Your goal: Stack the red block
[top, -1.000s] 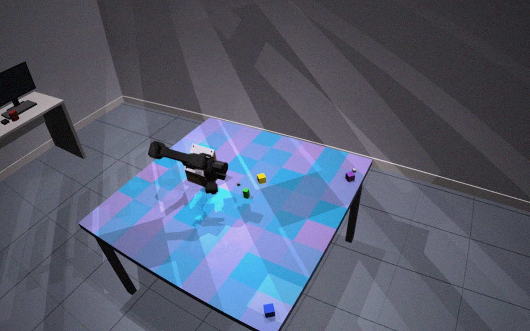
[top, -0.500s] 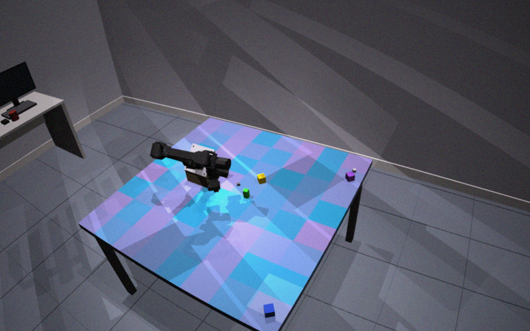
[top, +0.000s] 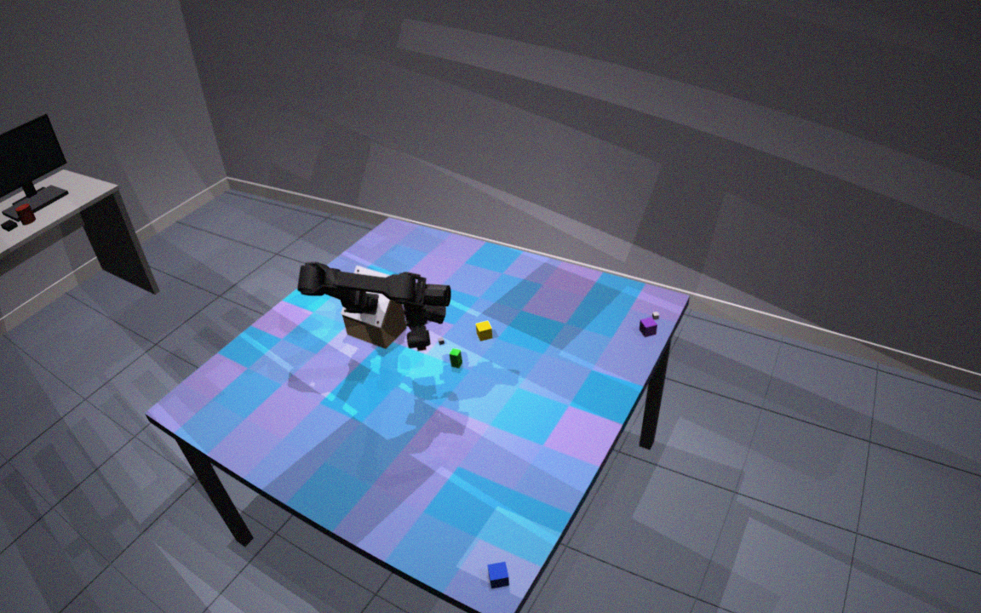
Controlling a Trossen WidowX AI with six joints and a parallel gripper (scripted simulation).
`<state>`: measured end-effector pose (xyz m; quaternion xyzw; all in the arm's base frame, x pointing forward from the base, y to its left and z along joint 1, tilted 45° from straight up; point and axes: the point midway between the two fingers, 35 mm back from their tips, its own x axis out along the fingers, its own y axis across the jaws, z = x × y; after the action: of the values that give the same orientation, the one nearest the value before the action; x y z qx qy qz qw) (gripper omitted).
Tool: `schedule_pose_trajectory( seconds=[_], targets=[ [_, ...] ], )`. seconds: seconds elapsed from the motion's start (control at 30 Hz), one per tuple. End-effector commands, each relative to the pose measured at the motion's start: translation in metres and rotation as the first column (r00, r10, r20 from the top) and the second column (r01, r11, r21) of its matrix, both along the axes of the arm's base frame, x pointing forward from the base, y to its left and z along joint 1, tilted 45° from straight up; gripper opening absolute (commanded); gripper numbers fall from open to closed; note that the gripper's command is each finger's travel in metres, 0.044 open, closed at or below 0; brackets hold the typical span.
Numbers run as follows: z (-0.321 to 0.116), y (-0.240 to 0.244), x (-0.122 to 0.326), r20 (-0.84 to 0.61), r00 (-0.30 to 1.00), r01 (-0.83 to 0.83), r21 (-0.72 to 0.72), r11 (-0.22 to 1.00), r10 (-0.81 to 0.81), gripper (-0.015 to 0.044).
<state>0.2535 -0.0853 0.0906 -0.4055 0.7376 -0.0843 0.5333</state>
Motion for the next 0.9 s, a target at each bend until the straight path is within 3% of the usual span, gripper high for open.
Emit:
schedule_pose_trajectory(
  seconds=[0.0,0.67,0.87],
  targets=[
    [-0.009,0.007,0.011,0.002,1.000,0.010,0.007,1.000,-0.010,0.0000],
    [-0.064,0.051,0.061,0.005,1.000,0.004,-0.002,1.000,-0.004,0.0000],
    [-0.074,0.044,0.061,0.004,1.000,0.003,-0.002,1.000,-0.003,0.0000]
  ],
)
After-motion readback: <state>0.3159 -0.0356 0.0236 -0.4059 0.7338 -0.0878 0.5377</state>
